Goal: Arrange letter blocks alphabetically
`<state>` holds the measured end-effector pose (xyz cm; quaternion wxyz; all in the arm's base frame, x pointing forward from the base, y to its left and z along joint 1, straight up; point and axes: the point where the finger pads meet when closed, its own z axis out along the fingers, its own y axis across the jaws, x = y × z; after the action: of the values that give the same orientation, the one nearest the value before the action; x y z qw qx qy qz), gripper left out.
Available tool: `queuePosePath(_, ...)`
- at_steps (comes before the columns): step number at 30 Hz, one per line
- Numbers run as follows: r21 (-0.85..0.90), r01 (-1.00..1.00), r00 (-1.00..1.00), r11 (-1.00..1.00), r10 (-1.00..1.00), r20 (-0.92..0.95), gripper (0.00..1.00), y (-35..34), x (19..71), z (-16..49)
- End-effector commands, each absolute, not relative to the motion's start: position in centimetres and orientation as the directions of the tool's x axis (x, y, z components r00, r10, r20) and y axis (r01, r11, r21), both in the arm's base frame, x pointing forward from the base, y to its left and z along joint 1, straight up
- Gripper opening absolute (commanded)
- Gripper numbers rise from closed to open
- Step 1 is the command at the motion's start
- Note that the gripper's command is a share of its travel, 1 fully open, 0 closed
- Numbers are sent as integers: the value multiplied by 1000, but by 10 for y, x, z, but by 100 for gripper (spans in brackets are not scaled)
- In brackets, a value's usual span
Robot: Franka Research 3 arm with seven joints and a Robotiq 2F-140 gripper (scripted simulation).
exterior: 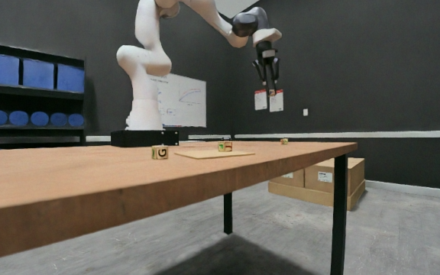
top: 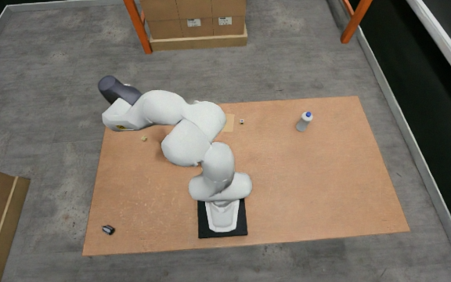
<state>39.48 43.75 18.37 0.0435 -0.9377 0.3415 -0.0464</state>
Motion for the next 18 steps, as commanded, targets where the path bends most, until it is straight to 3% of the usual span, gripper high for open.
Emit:
queuePosePath(1,-109,-524,844,-844,-532,60,22,432,399,187)
queuePosePath(18,-103,-387,914,-916,-396,86,22,402,427,197)
